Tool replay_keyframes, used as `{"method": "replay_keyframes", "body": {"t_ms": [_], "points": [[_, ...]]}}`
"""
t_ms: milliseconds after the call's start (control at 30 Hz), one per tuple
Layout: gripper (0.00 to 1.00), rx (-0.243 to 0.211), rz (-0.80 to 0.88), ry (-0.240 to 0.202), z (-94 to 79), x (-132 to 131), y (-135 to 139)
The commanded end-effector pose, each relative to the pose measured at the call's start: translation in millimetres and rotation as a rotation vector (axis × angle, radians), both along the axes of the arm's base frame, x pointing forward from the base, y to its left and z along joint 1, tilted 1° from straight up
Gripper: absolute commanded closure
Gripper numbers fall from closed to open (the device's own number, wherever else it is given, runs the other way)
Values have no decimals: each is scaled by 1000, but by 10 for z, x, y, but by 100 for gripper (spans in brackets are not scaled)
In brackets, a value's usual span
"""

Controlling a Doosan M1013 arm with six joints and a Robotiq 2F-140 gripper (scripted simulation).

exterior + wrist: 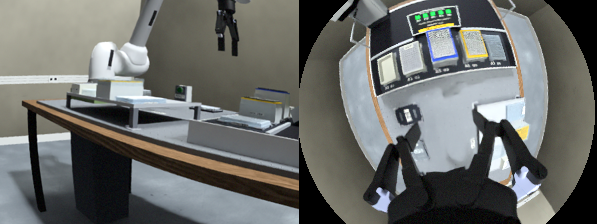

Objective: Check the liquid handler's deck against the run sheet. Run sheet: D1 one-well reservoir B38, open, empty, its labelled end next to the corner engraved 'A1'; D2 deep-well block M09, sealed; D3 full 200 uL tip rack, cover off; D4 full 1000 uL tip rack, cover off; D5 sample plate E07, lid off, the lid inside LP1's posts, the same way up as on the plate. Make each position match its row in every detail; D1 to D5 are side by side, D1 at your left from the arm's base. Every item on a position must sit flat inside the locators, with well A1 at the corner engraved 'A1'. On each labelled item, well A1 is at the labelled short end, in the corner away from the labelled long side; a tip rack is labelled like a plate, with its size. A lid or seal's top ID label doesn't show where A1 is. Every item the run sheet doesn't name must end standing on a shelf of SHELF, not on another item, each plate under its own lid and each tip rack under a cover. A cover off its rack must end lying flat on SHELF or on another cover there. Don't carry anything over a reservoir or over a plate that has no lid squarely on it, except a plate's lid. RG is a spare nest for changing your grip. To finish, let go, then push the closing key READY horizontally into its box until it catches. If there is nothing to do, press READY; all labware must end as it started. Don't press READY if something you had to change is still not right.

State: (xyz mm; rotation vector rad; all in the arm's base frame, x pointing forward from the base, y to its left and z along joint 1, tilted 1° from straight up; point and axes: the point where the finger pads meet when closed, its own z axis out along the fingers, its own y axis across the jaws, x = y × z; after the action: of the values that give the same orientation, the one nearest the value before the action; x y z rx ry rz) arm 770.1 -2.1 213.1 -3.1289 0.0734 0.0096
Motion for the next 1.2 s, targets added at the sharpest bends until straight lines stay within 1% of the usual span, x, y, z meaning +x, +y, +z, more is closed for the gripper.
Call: {"method": "replay_keyframes", "body": {"t_ms": [0,33,367,700,1100,1167], "points": [[21,-3,1,5,44,138,-134],[21,-3,1,5,44,138,-134],[21,-3,1,5,126,527,-422],[21,-3,0,3,139,526,-410],[21,-3,-6,5,118,829,-940],[21,-3,-6,5,118,829,-940]]}}
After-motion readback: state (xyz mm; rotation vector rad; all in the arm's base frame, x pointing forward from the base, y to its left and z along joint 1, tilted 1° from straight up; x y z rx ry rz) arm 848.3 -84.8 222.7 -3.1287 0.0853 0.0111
